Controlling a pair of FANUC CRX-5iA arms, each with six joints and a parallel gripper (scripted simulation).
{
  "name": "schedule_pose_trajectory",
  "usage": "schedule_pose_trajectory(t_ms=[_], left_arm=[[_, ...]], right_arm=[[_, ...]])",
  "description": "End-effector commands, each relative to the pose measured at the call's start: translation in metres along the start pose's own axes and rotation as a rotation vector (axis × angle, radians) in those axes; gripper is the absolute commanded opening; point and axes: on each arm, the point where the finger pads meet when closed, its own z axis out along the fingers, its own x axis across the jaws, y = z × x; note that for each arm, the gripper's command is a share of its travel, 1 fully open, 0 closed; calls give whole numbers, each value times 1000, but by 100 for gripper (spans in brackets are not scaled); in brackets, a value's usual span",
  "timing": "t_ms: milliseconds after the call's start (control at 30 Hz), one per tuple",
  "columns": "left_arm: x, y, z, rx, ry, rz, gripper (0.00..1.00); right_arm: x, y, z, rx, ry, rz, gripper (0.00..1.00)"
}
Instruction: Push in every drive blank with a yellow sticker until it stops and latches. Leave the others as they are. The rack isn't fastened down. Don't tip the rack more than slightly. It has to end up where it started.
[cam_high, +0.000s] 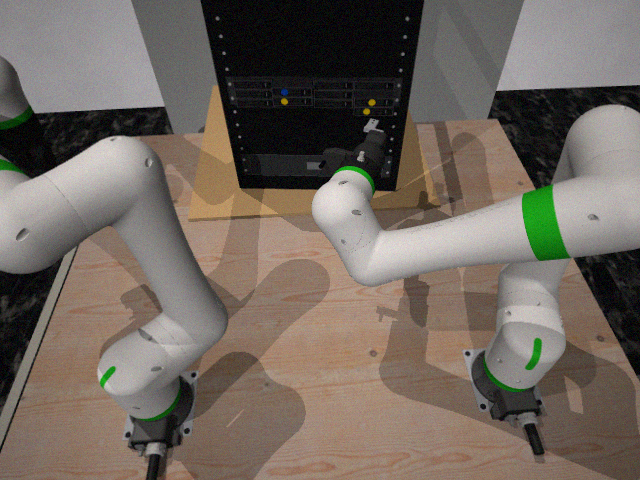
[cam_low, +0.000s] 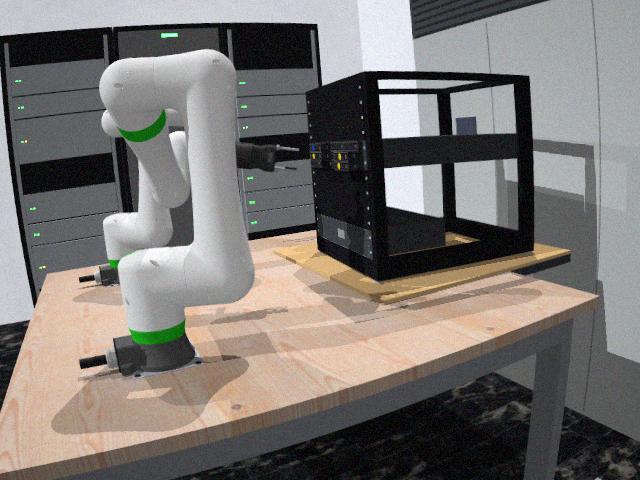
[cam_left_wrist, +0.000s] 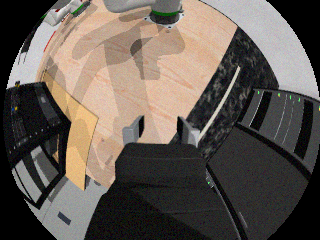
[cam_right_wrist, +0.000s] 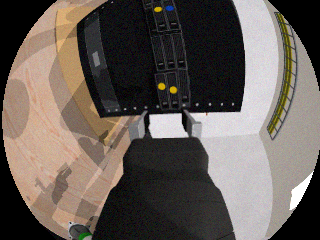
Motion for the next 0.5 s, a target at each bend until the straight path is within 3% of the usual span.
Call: schedule_pose_trajectory(t_ms=[0,67,133,200,467], left_arm=[[70,0,-1,-2,-4,-140,100],[91,-3,-1,-2,-4,-185,100],[91,-3,-1,-2,-4,-185,100],[132,-13,-1,-2,-4,-273,100],[209,-42,0,-1,-4,-446,100]], right_arm=[[-2,-33,-25,118,86,-32,100],[-5,-42,-34,153,106,-43,100],[-5,-42,-34,153,106,-43,100],[-8,-49,-42,184,122,-53,100],[-18,-69,-67,270,163,-80,100]])
